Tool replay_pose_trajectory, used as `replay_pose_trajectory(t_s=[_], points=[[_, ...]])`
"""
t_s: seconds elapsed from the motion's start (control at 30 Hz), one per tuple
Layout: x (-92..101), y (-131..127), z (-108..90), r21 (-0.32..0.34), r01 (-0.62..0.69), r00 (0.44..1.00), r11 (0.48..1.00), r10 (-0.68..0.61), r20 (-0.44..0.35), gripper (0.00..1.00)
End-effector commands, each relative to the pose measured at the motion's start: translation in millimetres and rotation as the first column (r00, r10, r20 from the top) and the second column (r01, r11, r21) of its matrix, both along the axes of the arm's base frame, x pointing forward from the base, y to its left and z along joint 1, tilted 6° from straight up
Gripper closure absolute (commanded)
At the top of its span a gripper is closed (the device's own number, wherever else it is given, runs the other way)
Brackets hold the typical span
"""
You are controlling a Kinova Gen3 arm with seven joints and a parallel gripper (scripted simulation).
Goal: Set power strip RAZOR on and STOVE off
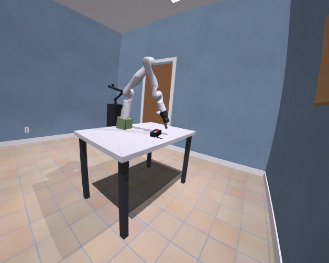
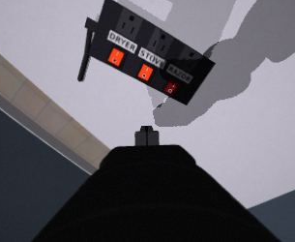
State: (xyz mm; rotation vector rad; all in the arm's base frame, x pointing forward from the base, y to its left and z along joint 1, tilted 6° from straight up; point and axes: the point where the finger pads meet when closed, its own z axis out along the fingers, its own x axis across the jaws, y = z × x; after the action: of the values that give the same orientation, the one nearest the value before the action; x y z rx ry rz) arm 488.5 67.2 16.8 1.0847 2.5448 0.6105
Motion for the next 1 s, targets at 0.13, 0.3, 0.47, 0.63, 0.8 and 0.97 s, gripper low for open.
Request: replay_pose_trajectory(t_s=[0.13,0.3,0.47,0.63,0.8,0.97], points=[[-2.3,1,-5.1,0.003,-0.001,1.000,1.000,0.001,-0.009,1.00],[-1.1,2,-16.7,0.004,0.000,1.000,1.000,0.000,-0.010,1.00],[-1.1,2,-16.7,0.004,0.000,1.000,1.000,0.000,-0.010,1.00],[-0.1,2,-27.1,0.005,0.000,1.000,1.000,0.000,-0.009,1.00],[-0.1,2,-27.1,0.005,0.000,1.000,1.000,0.000,-0.009,1.00],[0.6,3,-35.7,0.007,0.001,1.000,1.000,-0.001,-0.009,1.00]])
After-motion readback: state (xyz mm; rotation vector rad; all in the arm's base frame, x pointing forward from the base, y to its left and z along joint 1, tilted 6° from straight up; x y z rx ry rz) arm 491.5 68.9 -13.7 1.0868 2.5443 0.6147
